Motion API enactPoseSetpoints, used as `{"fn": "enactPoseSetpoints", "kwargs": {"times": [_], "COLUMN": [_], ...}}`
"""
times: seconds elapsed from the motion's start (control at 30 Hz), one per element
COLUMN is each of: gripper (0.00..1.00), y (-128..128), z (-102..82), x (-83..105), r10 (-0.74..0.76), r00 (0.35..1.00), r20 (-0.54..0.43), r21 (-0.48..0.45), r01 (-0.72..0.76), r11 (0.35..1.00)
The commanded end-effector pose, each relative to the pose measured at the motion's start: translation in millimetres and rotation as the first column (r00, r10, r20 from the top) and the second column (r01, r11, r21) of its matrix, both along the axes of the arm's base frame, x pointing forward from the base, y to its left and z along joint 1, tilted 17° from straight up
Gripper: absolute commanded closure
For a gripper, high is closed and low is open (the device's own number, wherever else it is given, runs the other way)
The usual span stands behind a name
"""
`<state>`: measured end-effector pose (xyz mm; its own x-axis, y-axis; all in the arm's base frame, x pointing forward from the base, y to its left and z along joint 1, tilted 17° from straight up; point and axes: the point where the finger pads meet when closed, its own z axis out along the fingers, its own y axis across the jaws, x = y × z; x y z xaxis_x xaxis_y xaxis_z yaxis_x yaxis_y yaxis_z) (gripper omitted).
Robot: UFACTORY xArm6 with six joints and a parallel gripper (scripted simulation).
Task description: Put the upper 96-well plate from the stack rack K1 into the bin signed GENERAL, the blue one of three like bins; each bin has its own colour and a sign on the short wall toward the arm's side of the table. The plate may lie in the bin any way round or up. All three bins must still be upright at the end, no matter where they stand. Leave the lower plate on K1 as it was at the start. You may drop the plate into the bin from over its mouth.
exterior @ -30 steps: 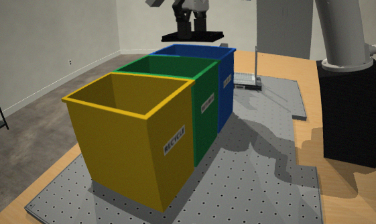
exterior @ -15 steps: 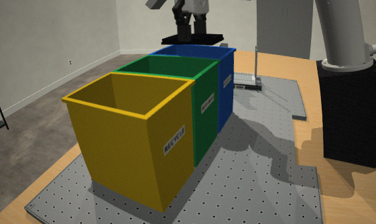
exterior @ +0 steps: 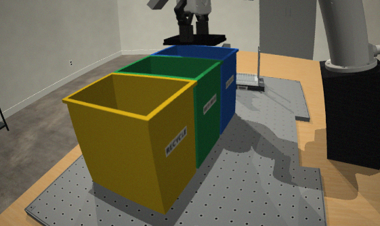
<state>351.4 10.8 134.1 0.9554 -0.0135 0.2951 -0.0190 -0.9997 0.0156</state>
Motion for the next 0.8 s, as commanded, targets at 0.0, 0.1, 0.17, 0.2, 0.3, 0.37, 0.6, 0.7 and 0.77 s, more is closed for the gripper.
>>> {"fn": "enactPoseSetpoints", "kwargs": {"times": [0.0, 0.1, 0.17, 0.2, 0.3, 0.37, 0.6, 0.7, 0.77], "gripper": [1.00, 1.00, 1.00, 1.00, 1.00, 1.00, 1.00, 1.00, 1.00], "y": [0.0, 0.0, 0.0, 0.0, 0.0, 0.0, 0.0, 0.0, 0.0], "z": [0.6, 0.1, -0.2, -0.4, -0.9, -1.3, -2.0, -2.5, -2.9], "x": [1.2, 1.3, 1.4, 1.4, 1.6, 1.7, 1.9, 2.1, 2.2], "r10": [0.000, 0.000, 0.000, 0.000, 0.000, 0.000, 0.000, 0.000, 0.000], "r00": [1.000, 1.000, 1.000, 1.000, 1.000, 1.000, 1.000, 1.000, 1.000], "r20": [0.003, 0.003, 0.003, 0.003, 0.003, 0.003, 0.003, 0.003, 0.003], "r21": [0.000, 0.000, 0.000, 0.000, 0.000, 0.000, 0.000, 0.000, 0.000], "r01": [0.000, 0.000, 0.000, 0.000, 0.000, 0.000, 0.000, 0.000, 0.000], "r11": [1.000, 1.000, 1.000, 1.000, 1.000, 1.000, 1.000, 1.000, 1.000]}}
